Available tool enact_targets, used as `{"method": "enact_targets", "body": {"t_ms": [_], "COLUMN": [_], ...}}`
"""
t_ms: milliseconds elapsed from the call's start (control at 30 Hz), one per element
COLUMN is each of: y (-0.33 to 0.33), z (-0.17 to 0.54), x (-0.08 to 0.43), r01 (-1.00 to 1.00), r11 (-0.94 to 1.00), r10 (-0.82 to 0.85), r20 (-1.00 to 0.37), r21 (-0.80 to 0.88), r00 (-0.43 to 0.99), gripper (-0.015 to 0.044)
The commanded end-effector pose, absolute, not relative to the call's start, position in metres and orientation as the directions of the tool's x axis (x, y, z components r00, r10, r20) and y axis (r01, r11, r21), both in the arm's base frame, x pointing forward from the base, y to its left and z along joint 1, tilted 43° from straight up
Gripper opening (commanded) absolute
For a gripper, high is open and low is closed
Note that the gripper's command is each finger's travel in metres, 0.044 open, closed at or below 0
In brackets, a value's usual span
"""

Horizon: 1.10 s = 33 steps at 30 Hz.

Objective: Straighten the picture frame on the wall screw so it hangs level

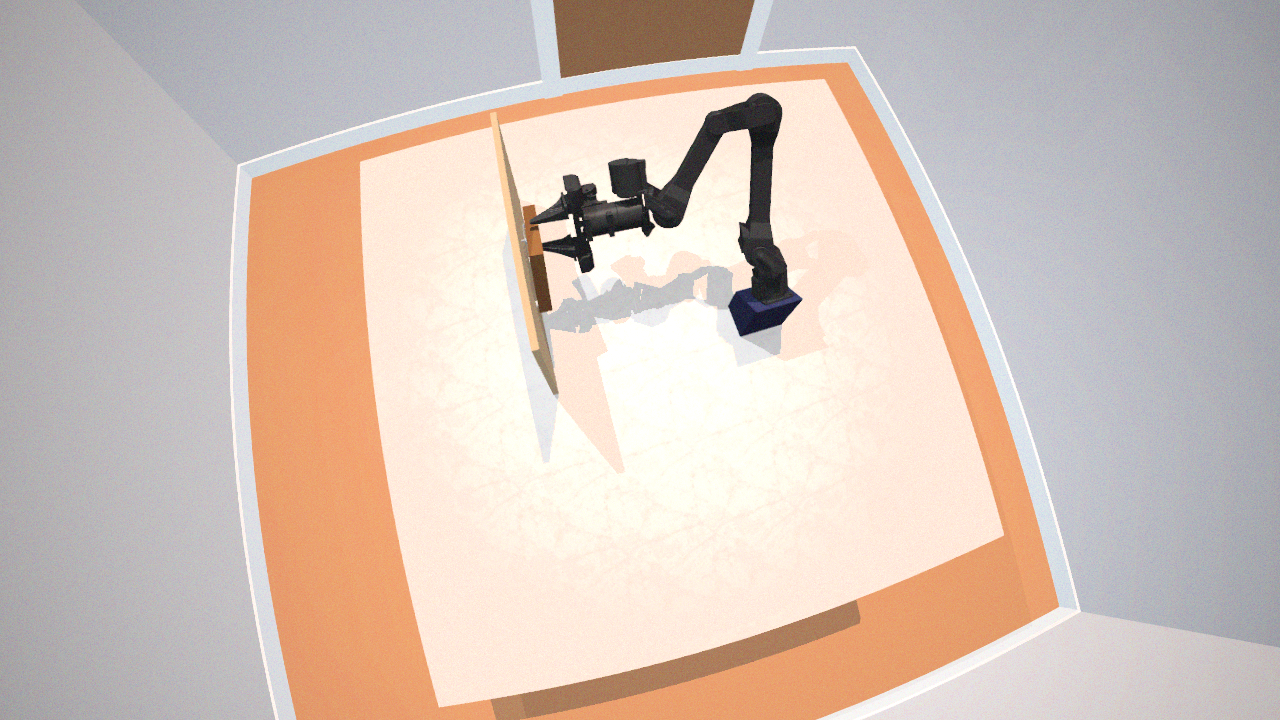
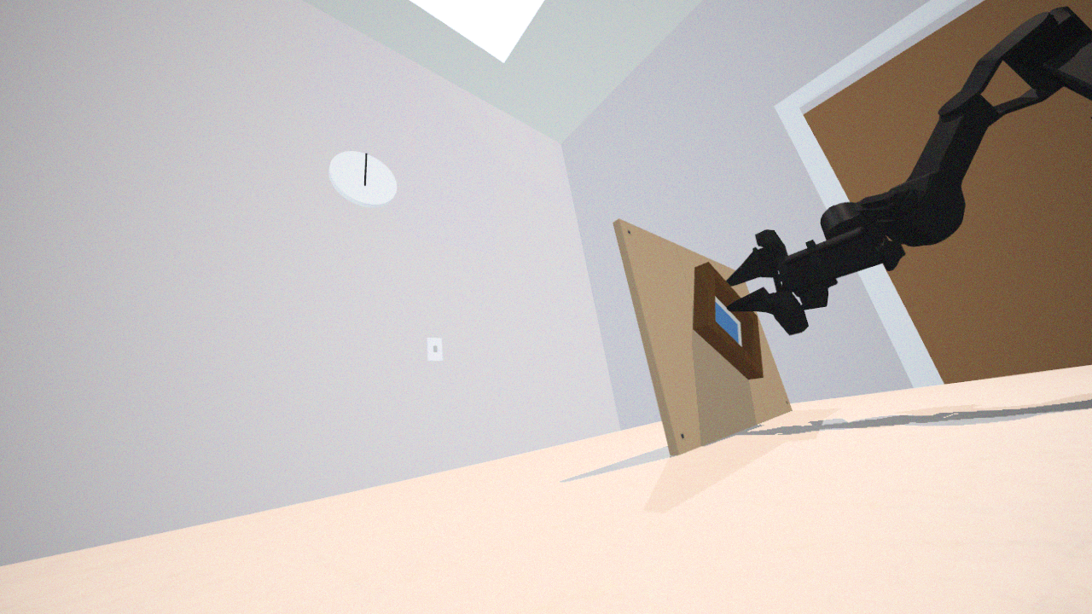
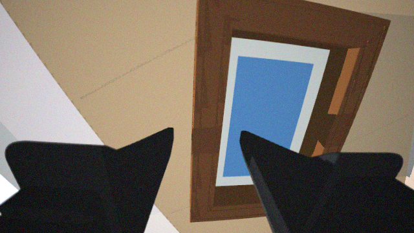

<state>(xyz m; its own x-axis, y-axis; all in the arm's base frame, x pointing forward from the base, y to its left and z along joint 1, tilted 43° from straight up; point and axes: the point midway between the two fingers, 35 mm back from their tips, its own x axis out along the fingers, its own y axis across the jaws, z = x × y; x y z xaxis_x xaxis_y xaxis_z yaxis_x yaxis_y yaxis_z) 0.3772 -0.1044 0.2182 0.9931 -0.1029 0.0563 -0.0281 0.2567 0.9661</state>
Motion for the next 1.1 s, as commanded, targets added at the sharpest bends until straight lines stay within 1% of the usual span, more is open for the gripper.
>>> {"method": "enact_targets", "body": {"t_ms": [0, 700, 900, 1067], "y": [-0.1046, -0.1049, -0.1049, -0.1049], "z": [0.2189, 0.2193, 0.2193, 0.2193], "x": [0.3774, 0.3775, 0.3775, 0.3775], "r01": [-0.029, -0.029, -0.029, -0.029], "r11": [0.262, 0.262, 0.262, 0.262], "r10": [-0.106, -0.106, -0.106, -0.106], "r20": [0.059, 0.059, 0.059, 0.059], "r21": [0.965, 0.965, 0.965, 0.965], "r00": [0.993, 0.993, 0.993, 0.993], "gripper": [0.0260, 0.0260, 0.0103, 0.0069]}}
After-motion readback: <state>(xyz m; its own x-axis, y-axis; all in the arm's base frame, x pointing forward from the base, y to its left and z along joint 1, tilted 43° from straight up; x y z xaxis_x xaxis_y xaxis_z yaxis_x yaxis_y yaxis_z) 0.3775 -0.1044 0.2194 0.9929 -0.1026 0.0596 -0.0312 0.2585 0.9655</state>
